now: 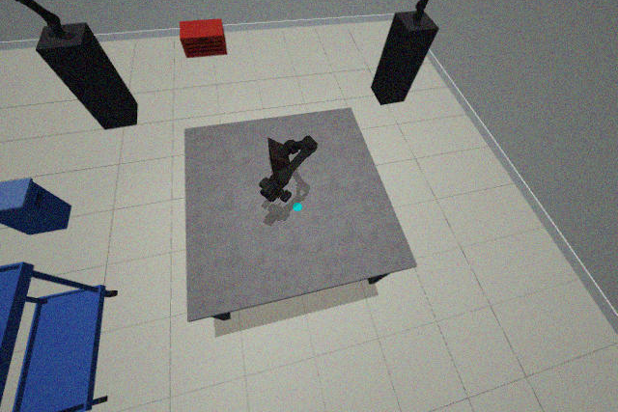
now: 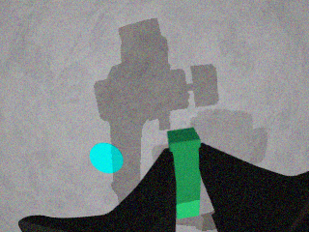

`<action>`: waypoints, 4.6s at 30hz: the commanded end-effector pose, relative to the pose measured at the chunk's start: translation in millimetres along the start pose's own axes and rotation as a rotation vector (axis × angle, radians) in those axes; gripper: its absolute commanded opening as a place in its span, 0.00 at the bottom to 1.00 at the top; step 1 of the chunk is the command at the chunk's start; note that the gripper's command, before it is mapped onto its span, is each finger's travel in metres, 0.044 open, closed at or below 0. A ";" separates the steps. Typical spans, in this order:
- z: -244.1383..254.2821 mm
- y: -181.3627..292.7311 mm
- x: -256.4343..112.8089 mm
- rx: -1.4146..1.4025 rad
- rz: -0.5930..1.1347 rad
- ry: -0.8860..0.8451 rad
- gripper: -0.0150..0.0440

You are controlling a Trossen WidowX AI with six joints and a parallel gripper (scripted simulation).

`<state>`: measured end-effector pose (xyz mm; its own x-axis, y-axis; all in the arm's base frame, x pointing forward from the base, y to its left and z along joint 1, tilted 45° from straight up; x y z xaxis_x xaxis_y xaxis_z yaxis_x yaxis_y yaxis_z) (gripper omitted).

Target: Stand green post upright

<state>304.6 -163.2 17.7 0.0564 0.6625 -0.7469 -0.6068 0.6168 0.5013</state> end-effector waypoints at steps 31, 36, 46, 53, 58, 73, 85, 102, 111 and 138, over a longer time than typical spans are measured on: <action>85.2 66.2 0.3 -0.333 0.032 -0.023 0.29; 96.1 77.8 0.6 -0.382 0.038 -0.028 0.29; 100.2 83.2 5.3 -0.415 0.022 -0.012 0.29; 98.7 82.4 12.1 -0.426 -0.009 0.017 0.29; 97.7 81.8 16.8 -0.434 -0.032 0.036 0.29; 94.9 80.2 30.1 -0.454 -0.107 0.089 0.29; 93.0 79.2 39.8 -0.468 -0.172 0.124 0.29; 90.9 78.5 52.1 -0.484 -0.269 0.163 0.29; 90.1 78.5 57.8 -0.491 -0.323 0.178 0.29; 88.3 80.6 72.2 -0.503 -0.494 0.199 0.29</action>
<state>332.6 -31.2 44.8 0.2982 0.2506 -0.9210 -0.8439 0.5200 -0.1317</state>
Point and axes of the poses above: the point midway between the two fingers, 35 mm back from their tips, its own x axis out along the fingers, its own z axis across the jaws, y = z × x, the point moved 6 cm from there along -x, back along the fingers, and after that the axes turned 5 degrees about x, right-handed, at the moved point
